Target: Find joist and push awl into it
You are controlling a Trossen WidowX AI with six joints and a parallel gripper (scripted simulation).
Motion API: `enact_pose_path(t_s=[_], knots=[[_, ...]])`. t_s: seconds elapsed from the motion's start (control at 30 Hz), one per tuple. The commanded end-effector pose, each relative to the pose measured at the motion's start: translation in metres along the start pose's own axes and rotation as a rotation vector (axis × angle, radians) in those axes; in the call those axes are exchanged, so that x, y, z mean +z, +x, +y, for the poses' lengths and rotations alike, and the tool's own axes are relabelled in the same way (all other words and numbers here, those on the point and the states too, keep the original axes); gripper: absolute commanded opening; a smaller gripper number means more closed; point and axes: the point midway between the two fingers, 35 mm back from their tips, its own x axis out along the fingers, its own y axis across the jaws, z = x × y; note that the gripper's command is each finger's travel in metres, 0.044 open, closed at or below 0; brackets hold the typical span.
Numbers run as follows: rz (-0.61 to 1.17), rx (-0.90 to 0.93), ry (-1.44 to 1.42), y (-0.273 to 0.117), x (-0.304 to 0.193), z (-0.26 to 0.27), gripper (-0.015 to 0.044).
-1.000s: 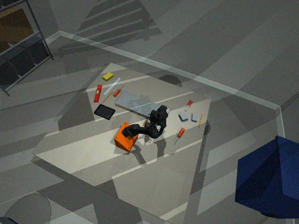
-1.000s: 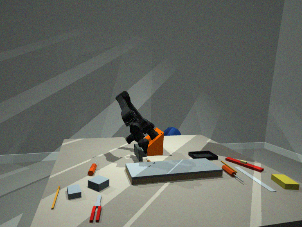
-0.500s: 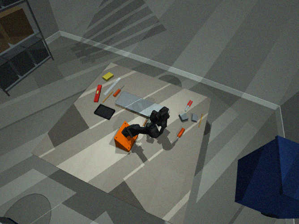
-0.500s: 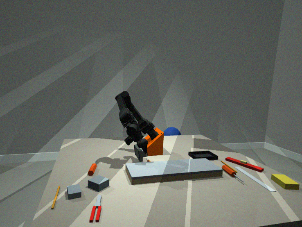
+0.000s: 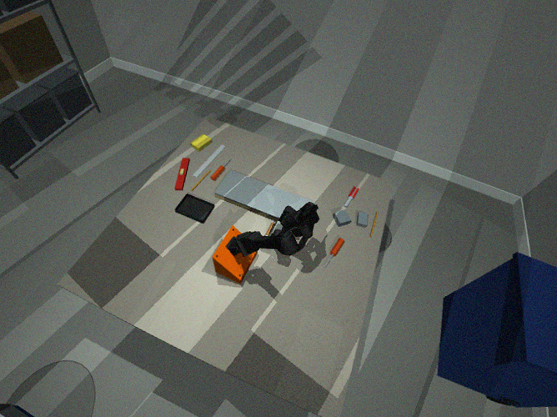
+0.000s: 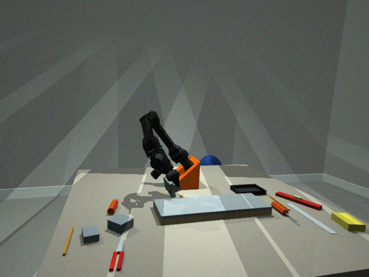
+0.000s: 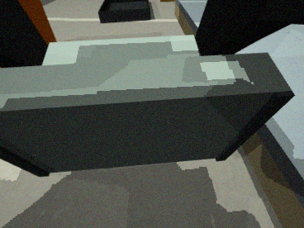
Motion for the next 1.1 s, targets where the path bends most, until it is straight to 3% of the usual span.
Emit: enact_pose_path(t_s=[0.0,1.07], knots=[[0.037,0.006,-0.006,-0.0013,0.0005,0.0018,0.0],[0.24,0.008,-0.01,-0.0011,0.0062,0.0017,0.0]])
